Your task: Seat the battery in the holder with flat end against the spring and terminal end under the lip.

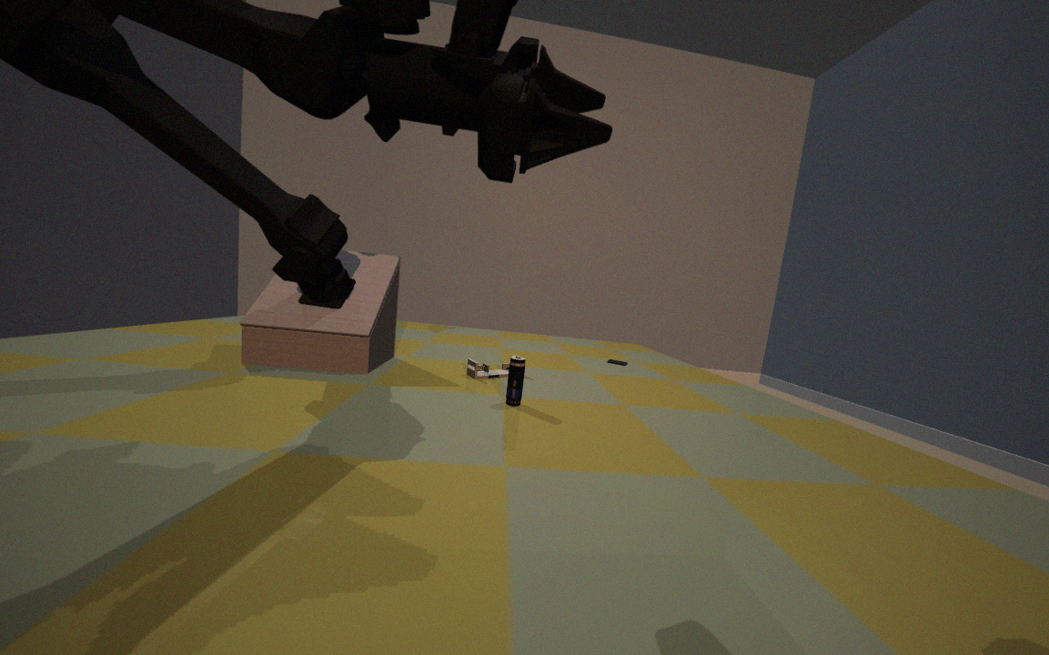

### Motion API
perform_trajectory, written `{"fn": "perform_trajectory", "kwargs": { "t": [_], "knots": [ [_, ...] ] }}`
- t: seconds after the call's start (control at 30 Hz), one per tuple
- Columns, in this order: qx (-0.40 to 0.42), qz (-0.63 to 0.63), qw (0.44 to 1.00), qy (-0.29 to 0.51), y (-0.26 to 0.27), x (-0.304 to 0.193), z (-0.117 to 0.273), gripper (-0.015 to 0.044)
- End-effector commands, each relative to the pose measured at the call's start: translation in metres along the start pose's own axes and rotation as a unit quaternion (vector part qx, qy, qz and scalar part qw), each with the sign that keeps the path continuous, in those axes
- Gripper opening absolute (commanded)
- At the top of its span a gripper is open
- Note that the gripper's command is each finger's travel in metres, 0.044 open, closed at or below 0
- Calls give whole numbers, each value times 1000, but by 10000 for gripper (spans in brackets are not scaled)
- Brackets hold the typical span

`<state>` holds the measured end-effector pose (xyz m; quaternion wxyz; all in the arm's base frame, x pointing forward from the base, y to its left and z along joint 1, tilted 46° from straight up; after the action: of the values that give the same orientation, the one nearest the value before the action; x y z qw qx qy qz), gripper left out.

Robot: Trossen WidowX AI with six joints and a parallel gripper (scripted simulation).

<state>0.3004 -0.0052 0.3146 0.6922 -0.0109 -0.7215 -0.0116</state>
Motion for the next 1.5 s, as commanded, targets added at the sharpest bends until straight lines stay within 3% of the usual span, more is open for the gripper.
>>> {"fn": "perform_trajectory", "kwargs": {
  "t": [0.0, 0.2, 0.47, 0.77, 1.23, 1.47],
  "knots": [
    [-2, -5, 1000, 7, 0, -2, -2, 374],
    [-103, -140, 964, 199, -5, -64, -39, 216],
    [-333, -208, 837, 381, -10, -145, -50, 6],
    [-560, -116, 716, 401, -13, -188, -41, 0],
    [-563, -114, 714, 400, -14, -190, -42, 0],
    [-563, -114, 714, 400, -55, -230, -46, 0]
  ]
}}
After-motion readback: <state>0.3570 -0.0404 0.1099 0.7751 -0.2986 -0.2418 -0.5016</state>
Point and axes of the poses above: the point midway between the two fingers, 35 mm back from their tips, its own z axis back along the fingers, its own y axis across the jaws, x = y × z, the point moved 2 cm from there along z, back along the fingers
